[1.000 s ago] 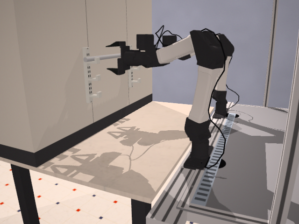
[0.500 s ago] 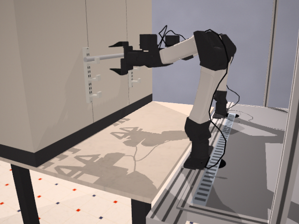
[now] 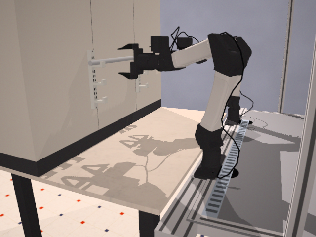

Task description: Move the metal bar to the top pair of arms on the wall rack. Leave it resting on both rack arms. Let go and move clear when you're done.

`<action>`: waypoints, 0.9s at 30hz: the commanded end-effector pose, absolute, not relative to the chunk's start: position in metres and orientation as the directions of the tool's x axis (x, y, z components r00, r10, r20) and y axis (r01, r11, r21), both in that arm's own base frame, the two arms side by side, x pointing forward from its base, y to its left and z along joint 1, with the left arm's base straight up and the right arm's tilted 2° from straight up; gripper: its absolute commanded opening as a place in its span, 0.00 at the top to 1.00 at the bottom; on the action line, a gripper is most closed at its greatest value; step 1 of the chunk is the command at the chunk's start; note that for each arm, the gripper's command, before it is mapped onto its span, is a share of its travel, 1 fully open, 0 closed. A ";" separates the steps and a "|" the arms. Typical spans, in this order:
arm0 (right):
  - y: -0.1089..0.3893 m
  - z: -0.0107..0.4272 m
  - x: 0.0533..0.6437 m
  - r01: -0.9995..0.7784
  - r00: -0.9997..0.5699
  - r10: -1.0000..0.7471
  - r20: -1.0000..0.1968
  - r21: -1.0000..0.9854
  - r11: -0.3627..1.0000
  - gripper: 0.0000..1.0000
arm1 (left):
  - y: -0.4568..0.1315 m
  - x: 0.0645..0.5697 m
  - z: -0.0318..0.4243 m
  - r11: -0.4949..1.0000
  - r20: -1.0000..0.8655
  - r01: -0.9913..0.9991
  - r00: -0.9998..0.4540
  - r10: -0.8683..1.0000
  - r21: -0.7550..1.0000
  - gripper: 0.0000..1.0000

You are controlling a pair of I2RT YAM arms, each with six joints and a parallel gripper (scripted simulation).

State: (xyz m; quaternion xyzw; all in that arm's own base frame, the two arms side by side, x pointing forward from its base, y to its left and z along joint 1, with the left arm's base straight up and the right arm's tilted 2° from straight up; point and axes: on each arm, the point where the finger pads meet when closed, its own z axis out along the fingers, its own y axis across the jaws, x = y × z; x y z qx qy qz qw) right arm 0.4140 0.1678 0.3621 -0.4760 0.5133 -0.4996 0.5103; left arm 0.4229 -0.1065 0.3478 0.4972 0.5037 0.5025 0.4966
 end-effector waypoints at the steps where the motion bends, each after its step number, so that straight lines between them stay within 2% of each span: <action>1: 0.166 0.353 0.408 -0.004 -0.035 -0.999 -0.024 -1.000 0.024 0.00 | -0.108 0.417 0.353 0.004 -0.004 -0.010 -0.012 1.000 1.000 0.00; 27: 0.166 0.351 0.408 -0.010 -0.035 -0.999 -0.019 -1.000 0.020 0.00 | -0.107 0.417 0.352 0.004 -0.004 -0.009 -0.012 1.000 1.000 0.00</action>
